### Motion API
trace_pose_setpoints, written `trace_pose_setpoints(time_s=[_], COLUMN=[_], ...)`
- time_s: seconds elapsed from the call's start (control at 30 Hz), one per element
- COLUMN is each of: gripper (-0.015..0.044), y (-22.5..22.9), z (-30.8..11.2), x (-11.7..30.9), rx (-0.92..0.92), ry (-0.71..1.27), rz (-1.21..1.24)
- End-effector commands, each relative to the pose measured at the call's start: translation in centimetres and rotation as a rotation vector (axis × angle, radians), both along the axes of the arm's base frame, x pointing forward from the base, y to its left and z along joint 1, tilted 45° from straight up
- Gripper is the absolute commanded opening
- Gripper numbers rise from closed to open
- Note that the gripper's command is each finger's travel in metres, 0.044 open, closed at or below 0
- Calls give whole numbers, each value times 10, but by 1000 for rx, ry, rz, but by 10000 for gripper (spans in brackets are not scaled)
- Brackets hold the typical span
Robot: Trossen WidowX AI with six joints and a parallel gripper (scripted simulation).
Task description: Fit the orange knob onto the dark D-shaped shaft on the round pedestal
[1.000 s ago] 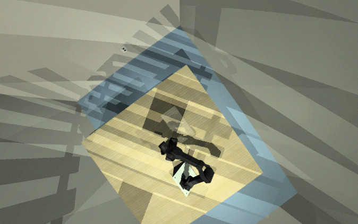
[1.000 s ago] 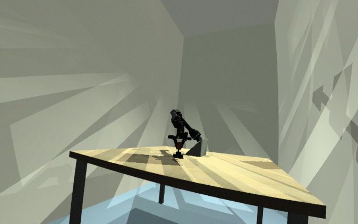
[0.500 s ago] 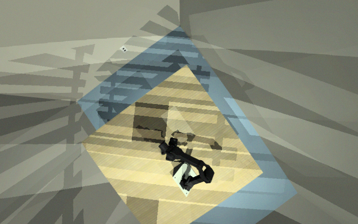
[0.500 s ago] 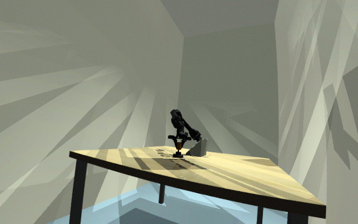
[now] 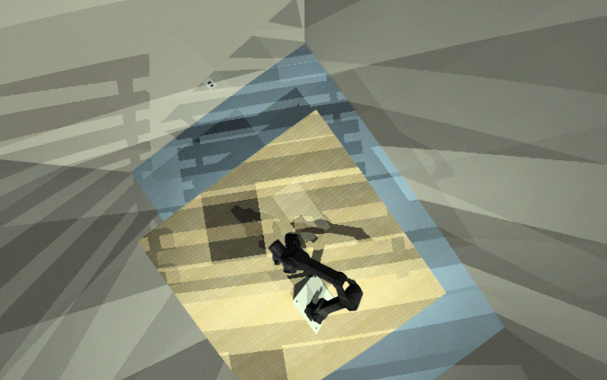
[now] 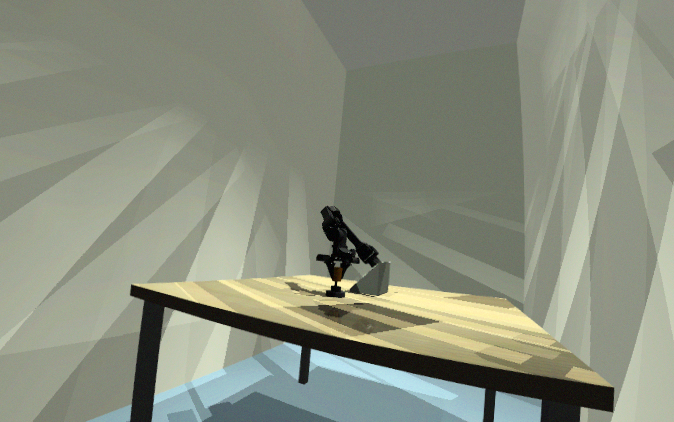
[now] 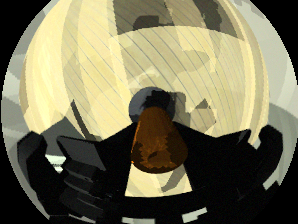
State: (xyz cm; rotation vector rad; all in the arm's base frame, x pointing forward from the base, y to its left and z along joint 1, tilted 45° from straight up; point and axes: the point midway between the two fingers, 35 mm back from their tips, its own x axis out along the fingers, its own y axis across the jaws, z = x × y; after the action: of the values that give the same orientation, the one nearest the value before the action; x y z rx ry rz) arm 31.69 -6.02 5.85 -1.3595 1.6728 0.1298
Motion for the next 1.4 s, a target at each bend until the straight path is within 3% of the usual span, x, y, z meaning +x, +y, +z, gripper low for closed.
trace_pose_setpoints(time_s=[0.0,0.73,0.97,1.37], gripper=[0,0,0,0], y=[-1,1,1,-2], z=[-1,1,1,-2], x=[-1,0,0,0], rx=[-2,-2,-14,-15], ry=[18,18,159,167], rz=[20,20,160,167])
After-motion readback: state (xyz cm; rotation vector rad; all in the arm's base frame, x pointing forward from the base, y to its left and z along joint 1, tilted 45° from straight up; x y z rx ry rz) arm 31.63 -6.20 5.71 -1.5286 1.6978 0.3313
